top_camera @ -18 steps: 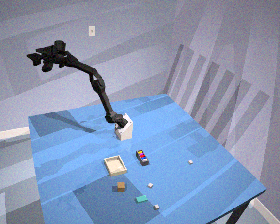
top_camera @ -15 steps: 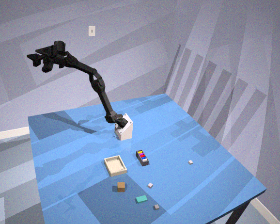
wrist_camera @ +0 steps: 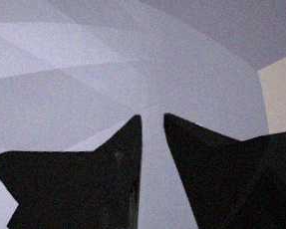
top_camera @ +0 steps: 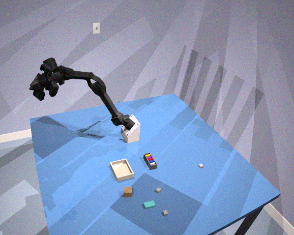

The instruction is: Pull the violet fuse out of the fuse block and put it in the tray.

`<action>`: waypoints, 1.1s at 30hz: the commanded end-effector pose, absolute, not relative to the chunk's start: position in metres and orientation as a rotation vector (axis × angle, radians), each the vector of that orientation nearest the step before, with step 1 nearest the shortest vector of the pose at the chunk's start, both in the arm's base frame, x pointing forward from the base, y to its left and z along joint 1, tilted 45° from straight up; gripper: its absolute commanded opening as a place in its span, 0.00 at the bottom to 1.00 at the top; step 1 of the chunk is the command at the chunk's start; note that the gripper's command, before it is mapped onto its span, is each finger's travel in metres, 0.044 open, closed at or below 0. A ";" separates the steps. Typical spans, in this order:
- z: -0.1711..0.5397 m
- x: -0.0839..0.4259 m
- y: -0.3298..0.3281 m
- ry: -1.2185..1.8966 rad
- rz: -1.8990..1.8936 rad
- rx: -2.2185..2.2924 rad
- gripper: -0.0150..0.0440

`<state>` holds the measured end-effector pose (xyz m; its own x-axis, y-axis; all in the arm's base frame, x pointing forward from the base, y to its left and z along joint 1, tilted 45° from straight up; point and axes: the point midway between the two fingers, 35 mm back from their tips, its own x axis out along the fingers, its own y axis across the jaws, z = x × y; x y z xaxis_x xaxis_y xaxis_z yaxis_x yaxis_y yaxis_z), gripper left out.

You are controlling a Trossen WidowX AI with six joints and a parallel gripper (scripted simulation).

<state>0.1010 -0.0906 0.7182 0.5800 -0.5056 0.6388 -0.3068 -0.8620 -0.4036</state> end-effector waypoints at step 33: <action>0.361 0.389 -0.154 0.597 -0.449 -0.368 0.37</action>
<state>0.3689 -0.1640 0.4181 0.7932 -0.5222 -0.3134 0.2397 0.7407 -0.6276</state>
